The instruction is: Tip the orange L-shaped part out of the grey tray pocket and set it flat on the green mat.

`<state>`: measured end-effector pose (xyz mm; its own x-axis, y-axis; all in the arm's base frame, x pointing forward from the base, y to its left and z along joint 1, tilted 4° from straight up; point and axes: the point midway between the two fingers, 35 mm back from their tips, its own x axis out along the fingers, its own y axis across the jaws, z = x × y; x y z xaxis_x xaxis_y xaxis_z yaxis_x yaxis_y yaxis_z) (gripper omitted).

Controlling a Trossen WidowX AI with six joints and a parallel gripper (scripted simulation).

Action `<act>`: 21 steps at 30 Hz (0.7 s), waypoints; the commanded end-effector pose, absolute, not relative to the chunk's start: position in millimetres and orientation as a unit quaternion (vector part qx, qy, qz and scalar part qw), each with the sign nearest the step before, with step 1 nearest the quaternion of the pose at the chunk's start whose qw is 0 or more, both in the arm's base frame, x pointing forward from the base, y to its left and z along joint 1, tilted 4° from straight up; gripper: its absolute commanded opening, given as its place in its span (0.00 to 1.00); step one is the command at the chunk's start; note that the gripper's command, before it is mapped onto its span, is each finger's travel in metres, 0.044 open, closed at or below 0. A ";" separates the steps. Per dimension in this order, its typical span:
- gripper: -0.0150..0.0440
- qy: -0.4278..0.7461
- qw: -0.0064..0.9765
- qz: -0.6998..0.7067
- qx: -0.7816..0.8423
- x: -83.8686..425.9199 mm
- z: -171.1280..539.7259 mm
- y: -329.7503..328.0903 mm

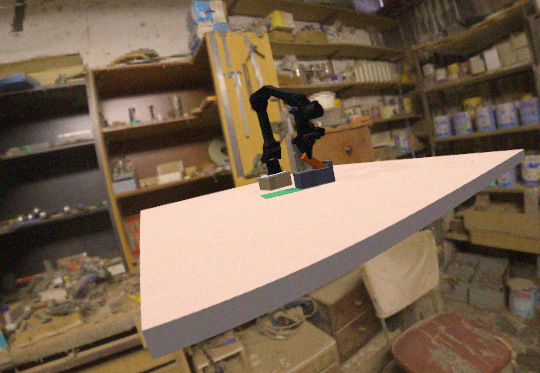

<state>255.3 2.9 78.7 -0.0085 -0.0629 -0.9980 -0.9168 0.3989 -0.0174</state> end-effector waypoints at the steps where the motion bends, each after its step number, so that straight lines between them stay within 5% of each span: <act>1: 0.25 0.601 0.582 0.368 -0.406 257.2 88.2 4.2; 21: 0.25 0.601 0.582 0.368 -0.406 257.0 120.2 6.1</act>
<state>255.0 5.0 112.9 -0.0087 -0.0630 -0.9980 -0.9173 0.3979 -0.0171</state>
